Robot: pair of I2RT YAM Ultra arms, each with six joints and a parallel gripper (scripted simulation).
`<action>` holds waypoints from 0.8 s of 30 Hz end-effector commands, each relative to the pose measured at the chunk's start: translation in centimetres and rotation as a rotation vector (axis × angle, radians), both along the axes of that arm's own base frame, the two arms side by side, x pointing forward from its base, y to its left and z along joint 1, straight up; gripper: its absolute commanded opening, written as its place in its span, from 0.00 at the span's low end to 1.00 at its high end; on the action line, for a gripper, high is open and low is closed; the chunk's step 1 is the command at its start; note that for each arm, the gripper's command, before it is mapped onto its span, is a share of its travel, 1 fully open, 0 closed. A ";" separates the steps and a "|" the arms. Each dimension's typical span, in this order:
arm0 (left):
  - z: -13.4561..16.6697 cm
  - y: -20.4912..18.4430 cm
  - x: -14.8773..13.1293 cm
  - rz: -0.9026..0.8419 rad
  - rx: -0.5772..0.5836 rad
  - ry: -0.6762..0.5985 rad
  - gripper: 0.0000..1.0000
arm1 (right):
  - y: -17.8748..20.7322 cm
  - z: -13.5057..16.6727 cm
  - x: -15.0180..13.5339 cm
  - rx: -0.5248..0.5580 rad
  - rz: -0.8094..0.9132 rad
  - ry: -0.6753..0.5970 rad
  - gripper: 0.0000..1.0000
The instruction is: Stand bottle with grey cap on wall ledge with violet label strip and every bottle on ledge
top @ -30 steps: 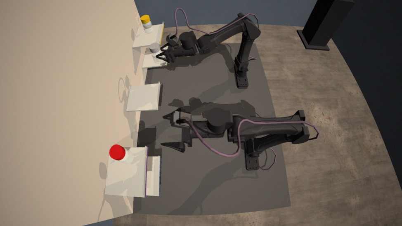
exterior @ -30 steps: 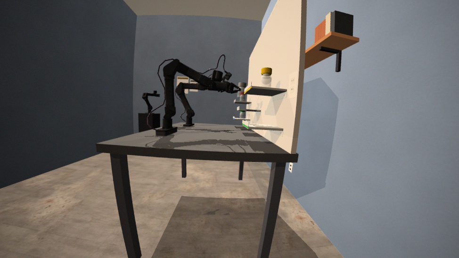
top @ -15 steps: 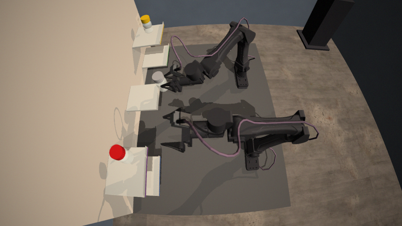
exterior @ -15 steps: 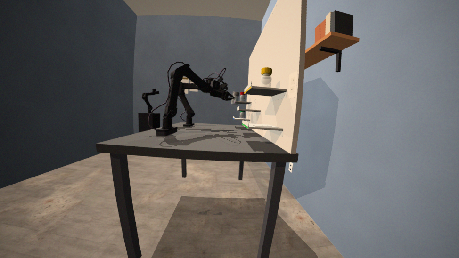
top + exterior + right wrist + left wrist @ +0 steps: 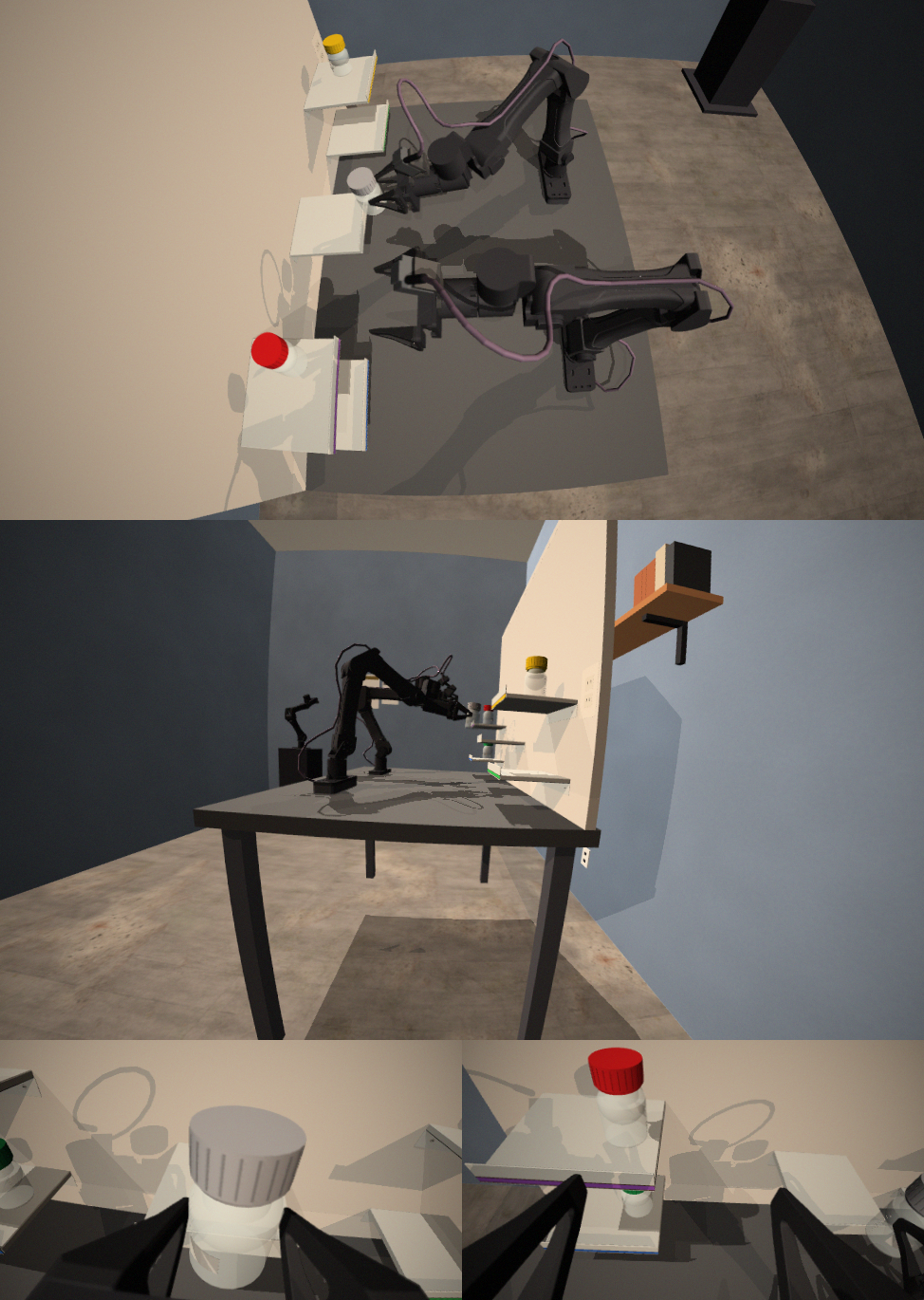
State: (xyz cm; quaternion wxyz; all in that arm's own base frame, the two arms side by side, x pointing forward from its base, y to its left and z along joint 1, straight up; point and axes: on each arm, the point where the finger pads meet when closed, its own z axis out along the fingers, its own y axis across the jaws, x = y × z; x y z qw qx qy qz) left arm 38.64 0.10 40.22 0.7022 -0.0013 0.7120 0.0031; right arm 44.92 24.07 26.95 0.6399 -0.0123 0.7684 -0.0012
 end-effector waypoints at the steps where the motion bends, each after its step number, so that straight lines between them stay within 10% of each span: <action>1: 1.2 0.2 -0.9 0.000 -0.009 -0.034 1.00 | 0.2 3.1 -0.1 0.050 0.133 -0.094 0.50; 24: 1.2 0.2 -0.9 0.000 -0.009 -0.034 1.00 | -1.2 1.4 0.0 0.032 0.202 -0.080 0.50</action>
